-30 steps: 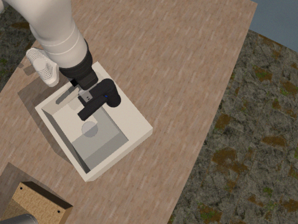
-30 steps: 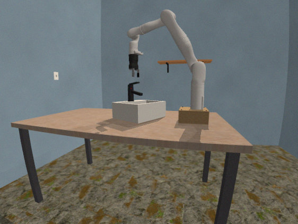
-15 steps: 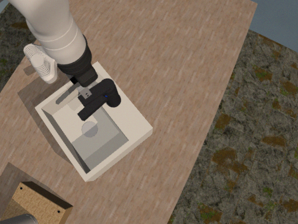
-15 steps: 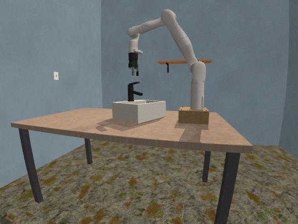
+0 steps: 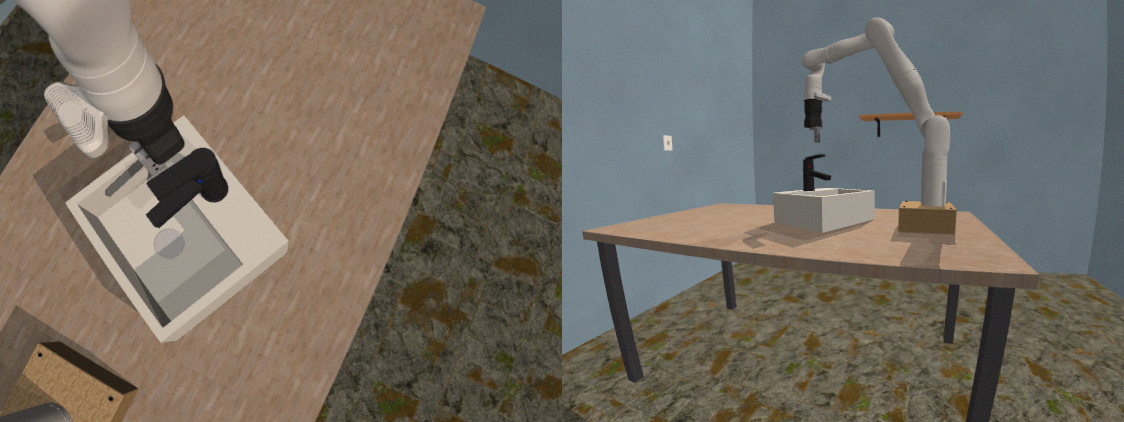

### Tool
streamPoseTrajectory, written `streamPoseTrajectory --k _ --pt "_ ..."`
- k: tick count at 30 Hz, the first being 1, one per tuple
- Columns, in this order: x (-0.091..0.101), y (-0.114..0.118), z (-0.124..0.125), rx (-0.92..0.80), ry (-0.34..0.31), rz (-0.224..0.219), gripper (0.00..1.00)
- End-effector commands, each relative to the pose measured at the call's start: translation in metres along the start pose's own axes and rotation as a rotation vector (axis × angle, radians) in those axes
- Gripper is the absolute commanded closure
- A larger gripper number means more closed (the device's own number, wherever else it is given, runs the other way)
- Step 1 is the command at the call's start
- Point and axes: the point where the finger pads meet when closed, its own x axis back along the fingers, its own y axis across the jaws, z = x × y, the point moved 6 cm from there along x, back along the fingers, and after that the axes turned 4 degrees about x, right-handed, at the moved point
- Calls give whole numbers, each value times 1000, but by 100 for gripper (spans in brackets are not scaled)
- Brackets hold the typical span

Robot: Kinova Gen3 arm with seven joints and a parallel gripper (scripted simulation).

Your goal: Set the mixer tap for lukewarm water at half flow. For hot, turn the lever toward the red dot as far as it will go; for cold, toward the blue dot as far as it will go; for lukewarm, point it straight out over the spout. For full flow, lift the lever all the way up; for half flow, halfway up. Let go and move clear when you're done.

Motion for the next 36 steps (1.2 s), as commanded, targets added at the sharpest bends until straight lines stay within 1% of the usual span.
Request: streamPoseTrajectory --k 1,26,36 --pt "3 -2 1 -6 1 5 100" --pt "3 -2 1 -9 1 5 100" --pt "3 -1 2 -44 2 6 100"
